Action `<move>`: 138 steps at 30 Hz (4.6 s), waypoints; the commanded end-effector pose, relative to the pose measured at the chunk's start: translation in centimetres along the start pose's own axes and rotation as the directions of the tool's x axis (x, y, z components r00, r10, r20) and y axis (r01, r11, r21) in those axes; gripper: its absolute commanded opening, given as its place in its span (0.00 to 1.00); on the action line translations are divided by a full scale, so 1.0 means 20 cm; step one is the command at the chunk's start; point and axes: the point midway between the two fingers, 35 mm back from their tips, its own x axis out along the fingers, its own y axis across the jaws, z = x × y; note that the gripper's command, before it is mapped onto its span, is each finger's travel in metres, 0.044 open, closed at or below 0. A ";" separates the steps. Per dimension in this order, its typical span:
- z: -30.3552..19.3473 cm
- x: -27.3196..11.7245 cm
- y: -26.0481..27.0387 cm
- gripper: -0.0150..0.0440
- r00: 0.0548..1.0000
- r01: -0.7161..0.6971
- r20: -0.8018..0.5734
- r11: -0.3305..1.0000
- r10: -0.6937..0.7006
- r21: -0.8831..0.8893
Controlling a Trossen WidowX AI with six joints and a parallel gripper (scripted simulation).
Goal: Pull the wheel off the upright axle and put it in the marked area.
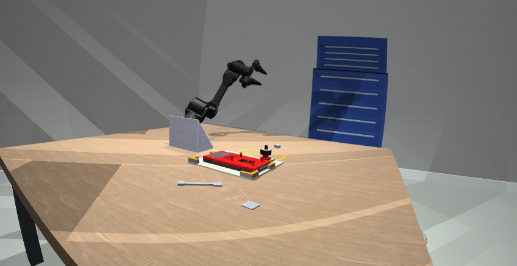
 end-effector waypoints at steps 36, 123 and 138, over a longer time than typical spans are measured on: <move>-1.60 0.44 0.49 0.76 0.945 0.207 -0.107 -0.314 0.308 0.926; -1.59 0.81 2.37 0.25 0.358 0.861 0.506 -0.069 0.785 -0.503; -1.61 0.80 2.35 0.25 0.359 0.861 0.505 -0.069 0.785 -0.505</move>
